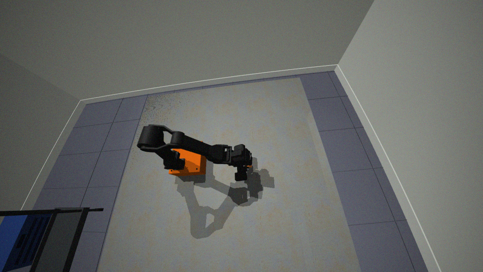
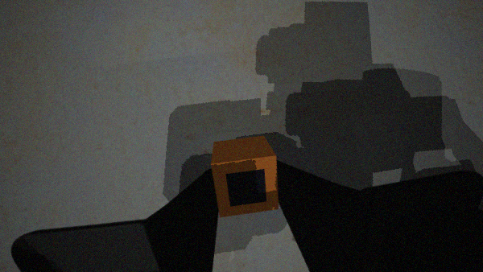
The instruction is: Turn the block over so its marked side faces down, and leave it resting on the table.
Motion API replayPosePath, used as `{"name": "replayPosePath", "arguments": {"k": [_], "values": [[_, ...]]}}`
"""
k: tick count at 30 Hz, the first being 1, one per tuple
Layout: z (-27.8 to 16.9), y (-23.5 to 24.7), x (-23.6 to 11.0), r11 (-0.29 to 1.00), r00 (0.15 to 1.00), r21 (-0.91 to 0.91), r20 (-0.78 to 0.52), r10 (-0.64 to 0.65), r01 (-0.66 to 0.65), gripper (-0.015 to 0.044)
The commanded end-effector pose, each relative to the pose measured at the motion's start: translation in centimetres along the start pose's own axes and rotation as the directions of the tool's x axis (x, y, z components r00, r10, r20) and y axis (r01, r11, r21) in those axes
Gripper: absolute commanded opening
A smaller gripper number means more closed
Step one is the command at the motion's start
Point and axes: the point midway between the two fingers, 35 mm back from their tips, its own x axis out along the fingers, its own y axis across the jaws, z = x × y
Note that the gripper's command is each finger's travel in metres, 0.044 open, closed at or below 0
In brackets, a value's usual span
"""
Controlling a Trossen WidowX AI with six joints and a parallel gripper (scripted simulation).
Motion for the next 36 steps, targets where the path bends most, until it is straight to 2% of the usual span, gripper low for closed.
{"name": "replayPosePath", "arguments": {"k": [1,5,21,36], "values": [[-0.1,0.1,-0.4,1.000,0.999,0.000,0.048,0.005,-0.005,0.0000],[-0.1,0.1,-0.2,1.000,0.998,0.000,0.060,0.005,-0.005,0.0000],[-0.4,-0.1,2.8,1.000,0.958,-0.002,0.285,0.003,-0.002,0.0000],[-1.4,0.0,2.7,1.000,0.876,0.000,0.483,0.003,-0.004,0.0000]]}}
